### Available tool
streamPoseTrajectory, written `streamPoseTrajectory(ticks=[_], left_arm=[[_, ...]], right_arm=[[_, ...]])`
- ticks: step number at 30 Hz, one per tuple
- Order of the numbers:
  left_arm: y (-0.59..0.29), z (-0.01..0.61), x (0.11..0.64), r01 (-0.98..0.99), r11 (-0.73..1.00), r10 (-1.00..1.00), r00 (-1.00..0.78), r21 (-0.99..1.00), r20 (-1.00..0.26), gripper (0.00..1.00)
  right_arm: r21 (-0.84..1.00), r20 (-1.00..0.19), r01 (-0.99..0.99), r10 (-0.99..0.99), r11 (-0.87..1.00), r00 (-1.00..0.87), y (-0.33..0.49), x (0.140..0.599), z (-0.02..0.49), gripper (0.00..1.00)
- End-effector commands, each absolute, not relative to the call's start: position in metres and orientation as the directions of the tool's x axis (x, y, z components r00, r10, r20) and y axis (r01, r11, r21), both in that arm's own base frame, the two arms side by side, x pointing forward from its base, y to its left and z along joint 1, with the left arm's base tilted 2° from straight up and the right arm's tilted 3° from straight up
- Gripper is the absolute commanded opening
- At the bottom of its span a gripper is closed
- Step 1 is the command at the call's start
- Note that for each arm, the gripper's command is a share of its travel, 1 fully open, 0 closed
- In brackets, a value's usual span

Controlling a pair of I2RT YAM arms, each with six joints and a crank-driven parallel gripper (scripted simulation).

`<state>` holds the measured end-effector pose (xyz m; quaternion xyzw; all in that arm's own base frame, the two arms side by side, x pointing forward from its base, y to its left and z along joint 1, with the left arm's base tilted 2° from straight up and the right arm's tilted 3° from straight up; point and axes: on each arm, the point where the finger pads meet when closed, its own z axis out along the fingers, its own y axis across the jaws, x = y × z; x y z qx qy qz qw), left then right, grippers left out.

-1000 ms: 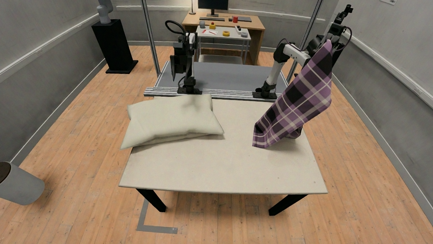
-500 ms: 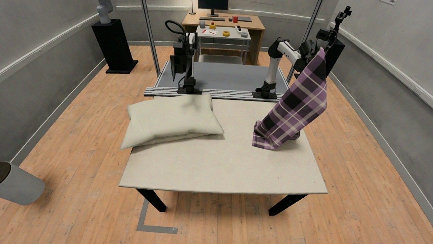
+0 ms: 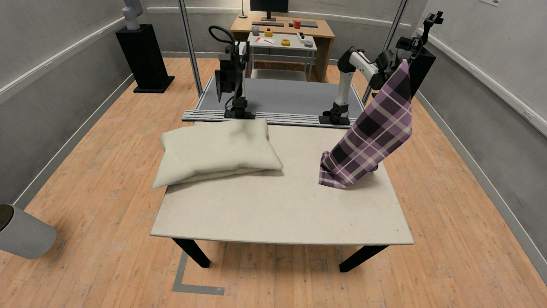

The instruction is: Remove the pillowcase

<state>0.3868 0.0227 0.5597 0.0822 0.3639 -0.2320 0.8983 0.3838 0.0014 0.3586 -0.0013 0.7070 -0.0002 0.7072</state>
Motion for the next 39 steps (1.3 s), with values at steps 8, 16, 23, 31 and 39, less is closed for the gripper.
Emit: streamPoseTrajectory(ticks=[8,16,23,31,39], left_arm=[[0.022,0.561,0.375,0.478,0.878,-0.351,0.644,0.0,-0.68,0.01],[0.022,0.548,0.364,0.475,0.88,-0.351,0.662,0.008,-0.662,0.01],[0.02,0.525,0.353,0.48,0.877,-0.349,0.658,0.015,-0.667,0.01],[0.019,0.506,0.343,0.48,0.877,-0.348,0.658,0.016,-0.668,0.01],[0.021,0.503,0.338,0.471,0.882,-0.345,0.664,0.012,-0.664,0.01]], right_arm=[[-0.011,-1.0,0.013,-0.011,1.0,-0.011,-0.002,0.385,0.352,0.63],[-0.011,-1.0,0.013,-0.011,1.0,-0.011,-0.002,0.385,0.352,0.63],[-0.011,-1.0,0.013,-0.011,1.0,-0.011,-0.002,0.385,0.352,0.63],[-0.011,-1.0,0.013,-0.011,1.0,-0.011,-0.002,0.385,0.352,0.63],[-0.011,-1.0,0.013,-0.011,1.0,-0.011,-0.002,0.385,0.352,0.63]])
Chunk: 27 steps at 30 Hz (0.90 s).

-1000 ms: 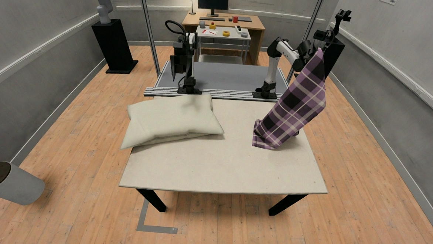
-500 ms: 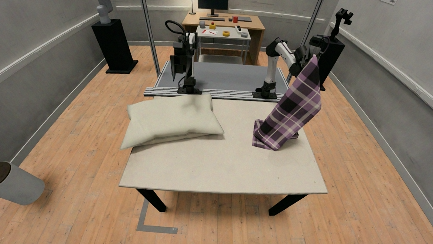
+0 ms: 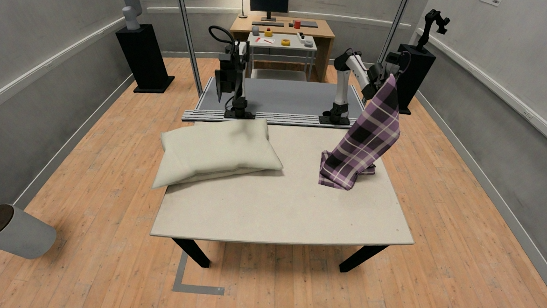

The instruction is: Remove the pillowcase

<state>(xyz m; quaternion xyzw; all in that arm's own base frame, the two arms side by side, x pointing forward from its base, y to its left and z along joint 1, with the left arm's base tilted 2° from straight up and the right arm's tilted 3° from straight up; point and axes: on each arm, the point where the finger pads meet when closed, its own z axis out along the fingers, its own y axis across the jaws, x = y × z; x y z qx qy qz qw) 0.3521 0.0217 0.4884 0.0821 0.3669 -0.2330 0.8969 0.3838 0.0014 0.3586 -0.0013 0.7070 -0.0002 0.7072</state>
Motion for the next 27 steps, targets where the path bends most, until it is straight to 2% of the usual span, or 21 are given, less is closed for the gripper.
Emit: streamPoseTrajectory(ticks=[1,7,10,24,27], left_arm=[[0.021,0.499,0.339,0.47,0.882,-0.347,0.657,0.004,-0.669,0.01],[0.021,0.467,0.345,0.474,0.881,-0.308,0.549,-0.014,-0.777,0.01],[0.019,0.474,0.341,0.473,0.881,-0.292,0.555,0.007,-0.779,0.01],[0.02,0.418,0.32,0.472,0.881,-0.223,0.378,-0.019,-0.898,0.01],[0.019,0.427,0.317,0.473,0.881,-0.212,0.391,-0.002,-0.896,0.01]], right_arm=[[-0.011,-1.0,0.013,-0.011,1.0,-0.011,-0.002,0.385,0.352,0.63],[-0.011,-1.0,0.013,-0.011,1.0,-0.011,-0.002,0.385,0.352,0.63],[-0.011,-1.0,0.013,-0.011,1.0,-0.011,-0.002,0.385,0.352,0.63],[-0.011,-1.0,0.013,-0.011,1.0,-0.011,-0.002,0.385,0.352,0.63],[-0.011,-1.0,0.013,-0.011,1.0,-0.011,-0.002,0.385,0.352,0.63]])
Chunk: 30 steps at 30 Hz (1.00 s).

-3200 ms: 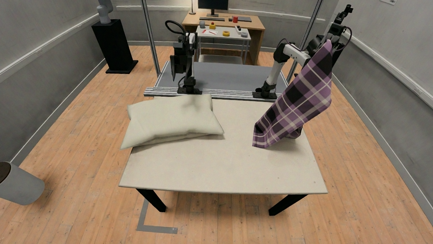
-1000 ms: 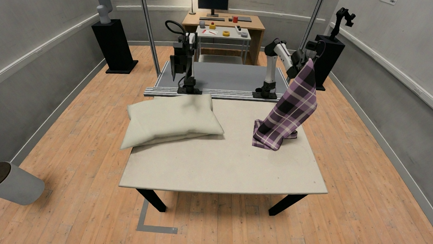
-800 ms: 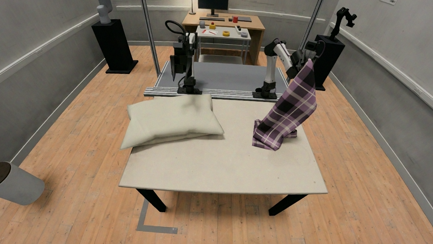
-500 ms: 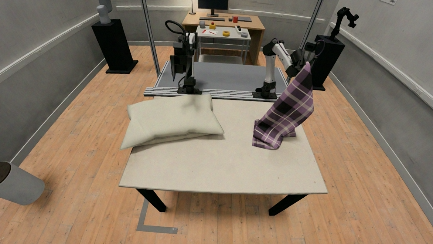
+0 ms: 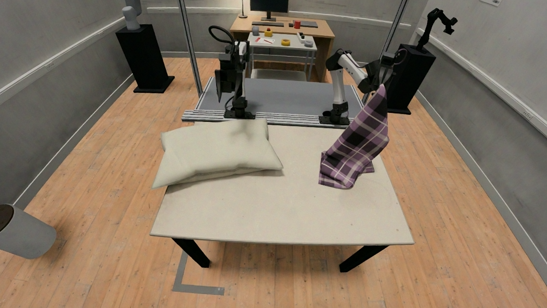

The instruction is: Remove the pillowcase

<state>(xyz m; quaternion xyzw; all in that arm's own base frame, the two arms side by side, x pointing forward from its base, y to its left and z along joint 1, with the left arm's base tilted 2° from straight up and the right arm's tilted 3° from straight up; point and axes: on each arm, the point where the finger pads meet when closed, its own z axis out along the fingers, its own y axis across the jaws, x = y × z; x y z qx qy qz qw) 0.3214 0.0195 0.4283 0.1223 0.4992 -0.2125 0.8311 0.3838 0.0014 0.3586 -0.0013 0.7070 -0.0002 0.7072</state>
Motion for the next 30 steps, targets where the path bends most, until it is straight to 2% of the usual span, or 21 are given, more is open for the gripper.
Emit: streamPoseTrajectory(ticks=[1,8,12,18,30], left_arm=[[0.02,0.413,0.318,0.474,0.88,-0.223,0.359,-0.029,-0.907,0.01],[0.022,0.43,0.31,0.45,0.893,-0.193,0.422,0.019,-0.886,0.01],[0.025,0.412,0.318,0.458,0.888,-0.231,0.376,-0.037,-0.897,0.01],[0.022,0.432,0.312,0.45,0.893,-0.173,0.391,0.024,-0.904,0.01],[0.029,0.386,0.31,0.431,0.902,-0.071,0.178,0.013,-0.981,0.01]], right_arm=[[-0.011,-1.0,0.013,-0.011,1.0,-0.011,-0.002,0.385,0.352,0.63],[-0.011,-1.0,0.013,-0.011,1.0,-0.011,-0.002,0.385,0.352,0.63],[-0.011,-1.0,0.013,-0.011,1.0,-0.011,-0.002,0.385,0.352,0.63],[-0.011,-1.0,0.013,-0.011,1.0,-0.011,-0.002,0.385,0.352,0.63],[-0.011,-1.0,0.013,-0.011,1.0,-0.011,-0.002,0.385,0.352,0.63]])
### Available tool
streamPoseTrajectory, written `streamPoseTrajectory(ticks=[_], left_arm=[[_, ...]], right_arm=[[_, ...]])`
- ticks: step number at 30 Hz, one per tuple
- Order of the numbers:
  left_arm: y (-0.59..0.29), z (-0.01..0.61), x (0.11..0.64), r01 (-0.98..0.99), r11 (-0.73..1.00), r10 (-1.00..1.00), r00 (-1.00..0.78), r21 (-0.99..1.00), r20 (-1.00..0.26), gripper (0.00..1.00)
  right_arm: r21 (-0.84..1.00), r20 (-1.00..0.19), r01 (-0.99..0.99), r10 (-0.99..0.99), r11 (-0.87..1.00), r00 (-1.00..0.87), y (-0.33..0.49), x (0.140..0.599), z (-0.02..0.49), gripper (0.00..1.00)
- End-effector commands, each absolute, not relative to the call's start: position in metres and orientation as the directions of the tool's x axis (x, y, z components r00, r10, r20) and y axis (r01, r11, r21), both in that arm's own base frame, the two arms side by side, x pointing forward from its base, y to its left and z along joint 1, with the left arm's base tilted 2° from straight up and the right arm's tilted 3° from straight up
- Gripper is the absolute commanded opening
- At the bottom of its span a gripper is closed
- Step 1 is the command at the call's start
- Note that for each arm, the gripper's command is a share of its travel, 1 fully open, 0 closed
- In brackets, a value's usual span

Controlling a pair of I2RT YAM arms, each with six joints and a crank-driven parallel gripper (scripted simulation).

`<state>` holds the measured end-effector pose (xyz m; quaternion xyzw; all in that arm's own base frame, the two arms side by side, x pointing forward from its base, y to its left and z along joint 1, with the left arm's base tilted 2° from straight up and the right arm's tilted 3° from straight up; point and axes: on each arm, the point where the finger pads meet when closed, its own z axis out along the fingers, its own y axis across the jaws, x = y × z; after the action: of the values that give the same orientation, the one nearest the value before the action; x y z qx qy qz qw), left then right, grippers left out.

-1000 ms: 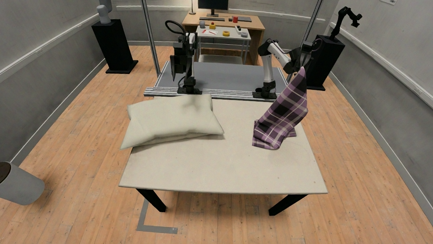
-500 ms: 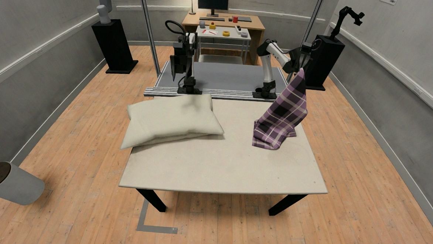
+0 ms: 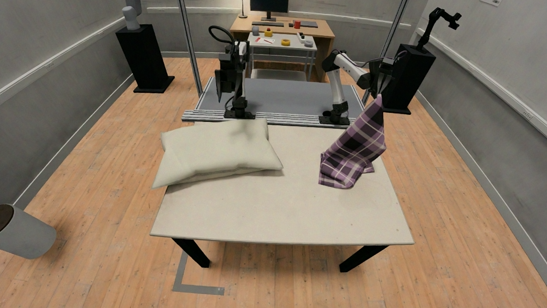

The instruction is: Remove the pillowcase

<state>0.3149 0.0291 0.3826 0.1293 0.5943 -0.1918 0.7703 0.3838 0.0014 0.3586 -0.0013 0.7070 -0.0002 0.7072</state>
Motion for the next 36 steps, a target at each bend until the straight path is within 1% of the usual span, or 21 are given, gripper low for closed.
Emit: streamPoseTrajectory(ticks=[1,3,6,17,27,29,31,36], left_arm=[[0.029,0.384,0.309,0.432,0.902,-0.065,0.165,0.013,-0.984,0.01],[0.029,0.384,0.309,0.432,0.902,-0.065,0.165,0.013,-0.984,0.01],[0.028,0.373,0.302,0.433,0.901,-0.041,0.109,0.01,-0.993,0.01],[0.017,0.353,0.279,0.468,0.884,-0.002,0.003,0.0,-1.0,0.01],[0.021,0.361,0.279,0.445,0.895,0.008,0.033,0.022,-0.999,0.01],[0.02,0.337,0.278,0.461,0.887,-0.024,-0.007,-0.024,-1.0,0.01],[0.019,0.337,0.275,0.468,0.883,-0.005,0.02,0.005,-1.0,0.01],[0.018,0.327,0.268,0.475,0.88,-0.008,0.023,0.004,-1.0,0.01]], right_arm=[[-0.011,-1.0,0.013,-0.011,1.0,-0.011,-0.002,0.385,0.352,0.63],[-0.011,-1.0,0.013,-0.011,1.0,-0.011,-0.002,0.385,0.352,0.63],[-0.011,-1.0,0.013,-0.011,1.0,-0.011,-0.002,0.385,0.352,0.63],[-0.011,-1.0,0.013,-0.011,1.0,-0.011,-0.002,0.385,0.352,0.63],[-0.011,-1.0,0.013,-0.011,1.0,-0.011,-0.002,0.385,0.352,0.63],[-0.011,-1.0,0.013,-0.011,1.0,-0.011,-0.002,0.385,0.352,0.63],[-0.011,-1.0,0.013,-0.011,1.0,-0.011,-0.002,0.385,0.352,0.63],[-0.011,-1.0,0.013,-0.011,1.0,-0.011,-0.002,0.385,0.352,0.63]])
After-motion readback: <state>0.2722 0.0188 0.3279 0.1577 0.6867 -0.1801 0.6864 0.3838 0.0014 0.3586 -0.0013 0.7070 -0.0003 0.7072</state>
